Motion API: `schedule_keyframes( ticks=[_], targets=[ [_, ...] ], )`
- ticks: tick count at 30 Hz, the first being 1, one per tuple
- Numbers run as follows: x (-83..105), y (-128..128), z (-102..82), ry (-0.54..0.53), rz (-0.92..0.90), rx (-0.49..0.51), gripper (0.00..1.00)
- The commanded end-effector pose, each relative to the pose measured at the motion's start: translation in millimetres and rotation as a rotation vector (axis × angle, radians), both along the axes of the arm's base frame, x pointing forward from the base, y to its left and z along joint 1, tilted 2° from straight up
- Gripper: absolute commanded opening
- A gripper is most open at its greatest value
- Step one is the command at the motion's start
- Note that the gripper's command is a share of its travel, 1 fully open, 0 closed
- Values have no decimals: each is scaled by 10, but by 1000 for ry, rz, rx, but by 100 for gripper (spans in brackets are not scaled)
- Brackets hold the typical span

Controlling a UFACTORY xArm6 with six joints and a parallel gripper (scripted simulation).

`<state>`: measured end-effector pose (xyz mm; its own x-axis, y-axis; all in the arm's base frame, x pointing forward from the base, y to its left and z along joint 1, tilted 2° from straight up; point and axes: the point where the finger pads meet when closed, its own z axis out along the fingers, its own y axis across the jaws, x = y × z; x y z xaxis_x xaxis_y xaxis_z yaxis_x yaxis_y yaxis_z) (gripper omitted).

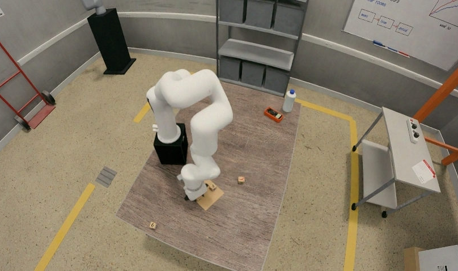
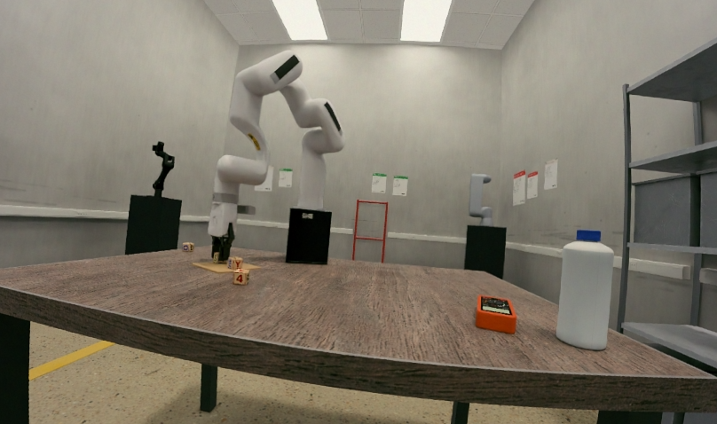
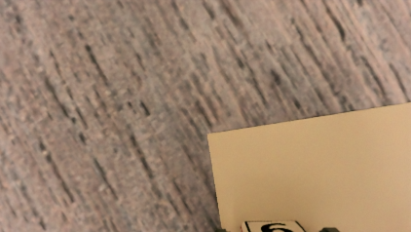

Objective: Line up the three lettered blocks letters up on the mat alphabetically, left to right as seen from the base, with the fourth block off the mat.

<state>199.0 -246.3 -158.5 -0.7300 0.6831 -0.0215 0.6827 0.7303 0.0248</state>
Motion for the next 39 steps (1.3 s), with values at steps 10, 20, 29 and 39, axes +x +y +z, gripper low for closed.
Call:
schedule_keyframes(
  ticks=[10,20,29,39],
  targets=[
    [-5,-10,409,0,0,0,48],
    [-12,-12,636,0,0,0,48],
    [-16,-13,775,0,0,0,48],
    [-17,-13,812,0,0,0,48]
  ],
)
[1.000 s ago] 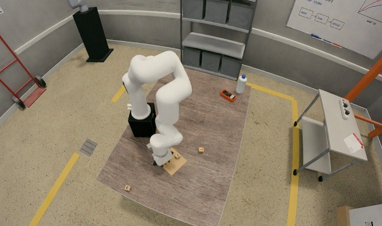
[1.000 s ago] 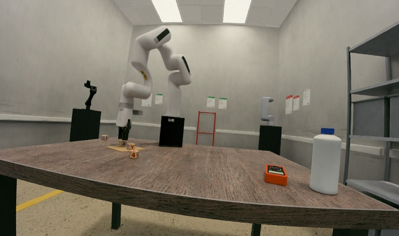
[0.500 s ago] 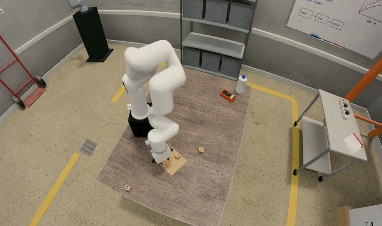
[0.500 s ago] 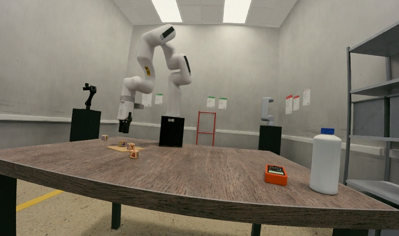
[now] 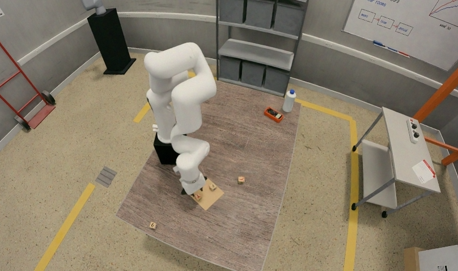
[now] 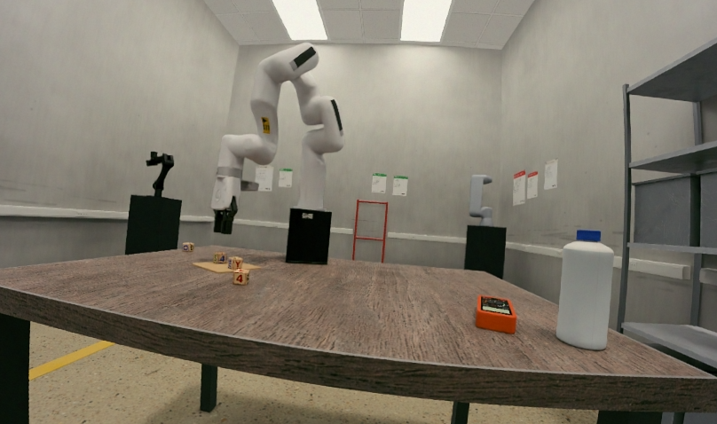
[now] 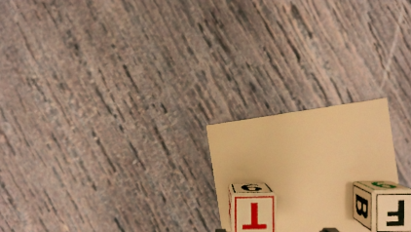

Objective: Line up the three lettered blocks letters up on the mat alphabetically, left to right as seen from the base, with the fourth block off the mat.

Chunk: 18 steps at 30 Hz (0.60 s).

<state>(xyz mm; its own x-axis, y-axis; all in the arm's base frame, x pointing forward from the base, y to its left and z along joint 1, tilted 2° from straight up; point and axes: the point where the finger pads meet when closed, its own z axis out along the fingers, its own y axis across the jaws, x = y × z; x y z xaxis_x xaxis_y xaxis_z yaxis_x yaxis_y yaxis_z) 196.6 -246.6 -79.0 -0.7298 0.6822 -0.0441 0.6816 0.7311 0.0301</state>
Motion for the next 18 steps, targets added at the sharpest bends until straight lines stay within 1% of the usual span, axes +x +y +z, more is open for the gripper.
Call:
schedule_keyframes(
  ticks=[1,3,4,18],
  targets=[
    [7,-9,18,20,-1,11,48],
    [7,-9,18,20,-1,11,48],
    [7,-9,18,20,-1,11,100],
    [7,-9,18,20,-1,11,100]
  ],
)
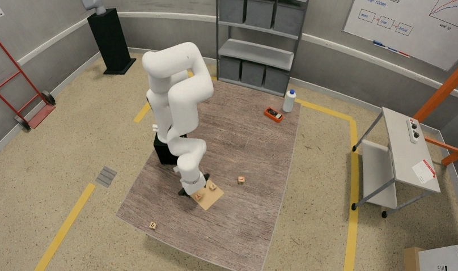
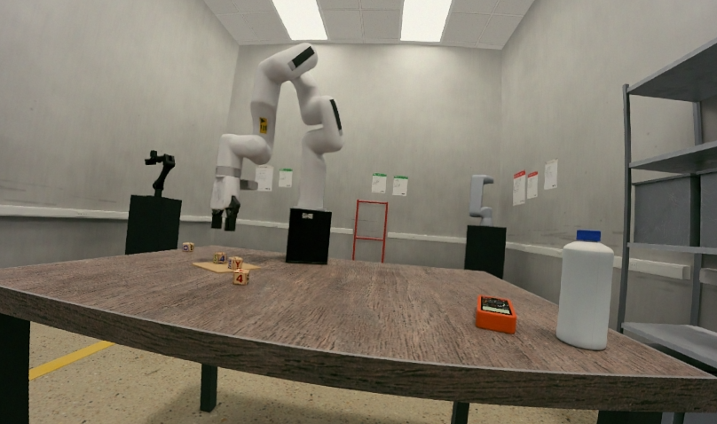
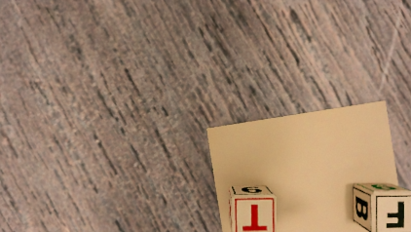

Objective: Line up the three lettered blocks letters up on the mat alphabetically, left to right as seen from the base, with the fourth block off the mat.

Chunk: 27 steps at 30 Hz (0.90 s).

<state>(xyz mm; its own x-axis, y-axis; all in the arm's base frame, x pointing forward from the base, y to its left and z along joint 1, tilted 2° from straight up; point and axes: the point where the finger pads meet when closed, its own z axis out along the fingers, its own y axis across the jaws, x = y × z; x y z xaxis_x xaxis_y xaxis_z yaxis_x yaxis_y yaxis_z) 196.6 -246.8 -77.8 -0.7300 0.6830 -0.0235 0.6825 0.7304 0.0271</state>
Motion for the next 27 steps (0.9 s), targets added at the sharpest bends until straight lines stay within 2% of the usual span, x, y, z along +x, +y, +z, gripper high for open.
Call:
schedule_keyframes(
  ticks=[1,10,23,25,26,27],
  targets=[
    [7,-8,6,3,0,0,100],
    [31,-3,6,2,23,-1,100],
    [513,136,2,-13,492,-11,100],
    [513,136,2,-13,492,-11,100],
    [609,175,2,-15,590,-14,100],
    [626,182,2,-15,607,-14,100]
  ],
)
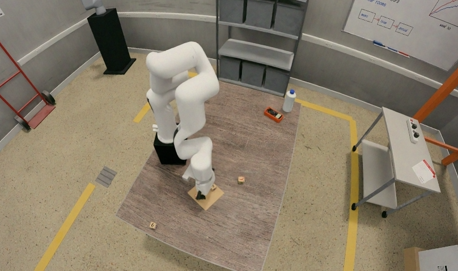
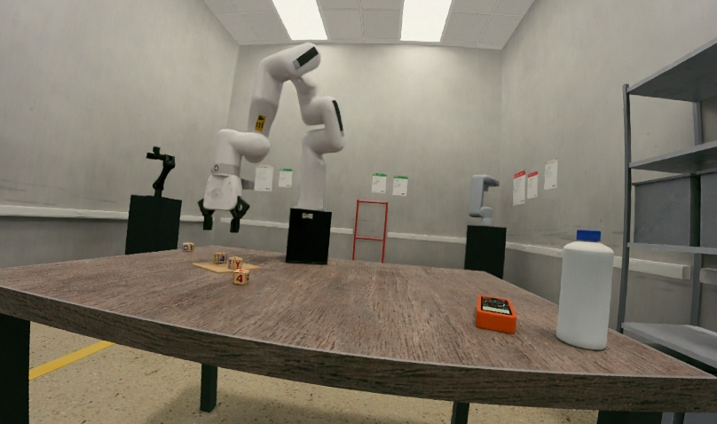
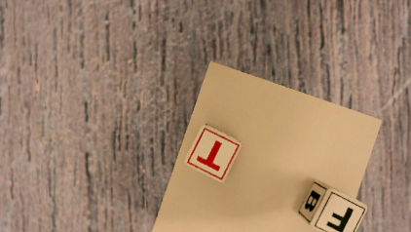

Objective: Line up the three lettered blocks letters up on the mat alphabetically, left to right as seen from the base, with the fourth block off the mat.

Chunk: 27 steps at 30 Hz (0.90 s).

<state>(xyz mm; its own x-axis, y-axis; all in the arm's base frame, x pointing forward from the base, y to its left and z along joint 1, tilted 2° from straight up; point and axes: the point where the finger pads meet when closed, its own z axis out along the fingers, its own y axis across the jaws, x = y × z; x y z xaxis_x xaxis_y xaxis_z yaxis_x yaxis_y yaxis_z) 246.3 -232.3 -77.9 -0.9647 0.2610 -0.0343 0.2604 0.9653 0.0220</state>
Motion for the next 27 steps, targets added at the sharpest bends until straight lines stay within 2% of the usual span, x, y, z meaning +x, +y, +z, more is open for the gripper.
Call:
schedule_keyframes(
  ticks=[1,13,15,16,27],
  targets=[
    [148,45,3,-9,138,-3,100],
    [537,245,3,-18,552,-16,100],
    [537,245,3,-18,552,-16,100],
    [624,299,3,-19,649,-19,100],
    [916,509,6,-22,992,-33,100]
  ],
)
